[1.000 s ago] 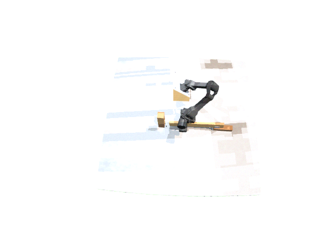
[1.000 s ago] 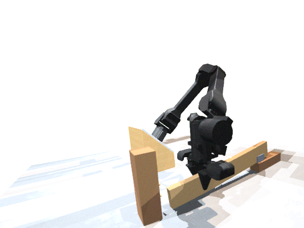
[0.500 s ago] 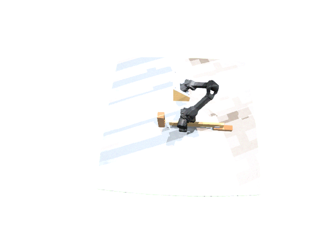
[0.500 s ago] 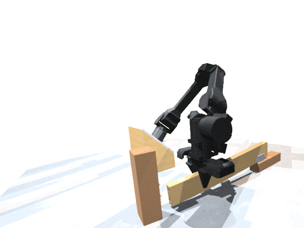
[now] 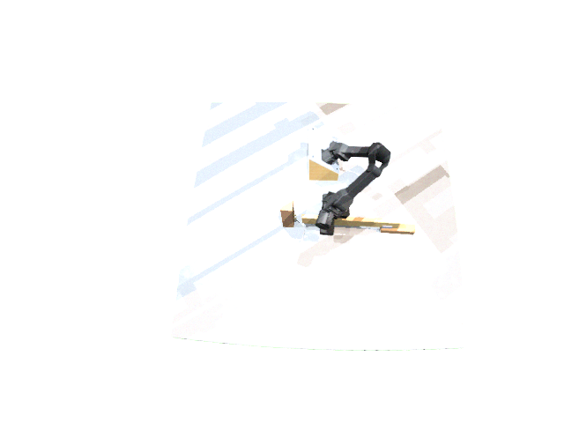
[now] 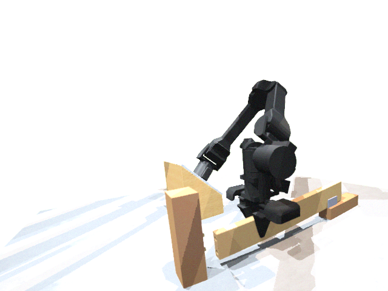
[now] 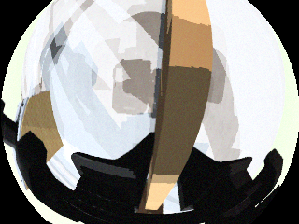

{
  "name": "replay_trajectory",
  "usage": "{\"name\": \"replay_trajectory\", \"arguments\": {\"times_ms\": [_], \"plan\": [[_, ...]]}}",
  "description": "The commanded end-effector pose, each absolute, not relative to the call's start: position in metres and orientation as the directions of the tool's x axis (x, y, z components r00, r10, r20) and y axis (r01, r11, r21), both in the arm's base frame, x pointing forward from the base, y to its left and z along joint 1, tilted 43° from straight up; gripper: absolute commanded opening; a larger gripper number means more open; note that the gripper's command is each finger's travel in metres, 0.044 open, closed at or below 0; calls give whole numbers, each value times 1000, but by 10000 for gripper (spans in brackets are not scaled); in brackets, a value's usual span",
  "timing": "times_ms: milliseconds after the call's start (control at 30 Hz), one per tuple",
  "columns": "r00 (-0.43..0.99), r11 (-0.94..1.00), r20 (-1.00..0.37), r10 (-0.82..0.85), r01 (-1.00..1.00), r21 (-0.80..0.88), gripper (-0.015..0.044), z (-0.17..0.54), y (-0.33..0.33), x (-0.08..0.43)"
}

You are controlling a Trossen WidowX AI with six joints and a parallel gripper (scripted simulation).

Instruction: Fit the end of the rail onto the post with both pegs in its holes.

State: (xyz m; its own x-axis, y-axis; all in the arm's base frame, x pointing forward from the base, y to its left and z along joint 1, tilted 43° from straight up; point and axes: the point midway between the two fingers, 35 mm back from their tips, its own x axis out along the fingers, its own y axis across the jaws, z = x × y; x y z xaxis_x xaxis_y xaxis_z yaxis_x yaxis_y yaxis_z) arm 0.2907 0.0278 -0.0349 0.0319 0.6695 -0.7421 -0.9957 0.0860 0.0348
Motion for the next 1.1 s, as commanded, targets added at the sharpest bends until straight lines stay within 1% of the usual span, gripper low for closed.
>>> {"name": "replay_trajectory", "arguments": {"times_ms": [0, 1067], "plan": [[45, 95, -740, 671, -995, 25, 0, -31, 24, 294], [45, 95, -740, 671, -995, 25, 0, -25, 18, 293]]}}
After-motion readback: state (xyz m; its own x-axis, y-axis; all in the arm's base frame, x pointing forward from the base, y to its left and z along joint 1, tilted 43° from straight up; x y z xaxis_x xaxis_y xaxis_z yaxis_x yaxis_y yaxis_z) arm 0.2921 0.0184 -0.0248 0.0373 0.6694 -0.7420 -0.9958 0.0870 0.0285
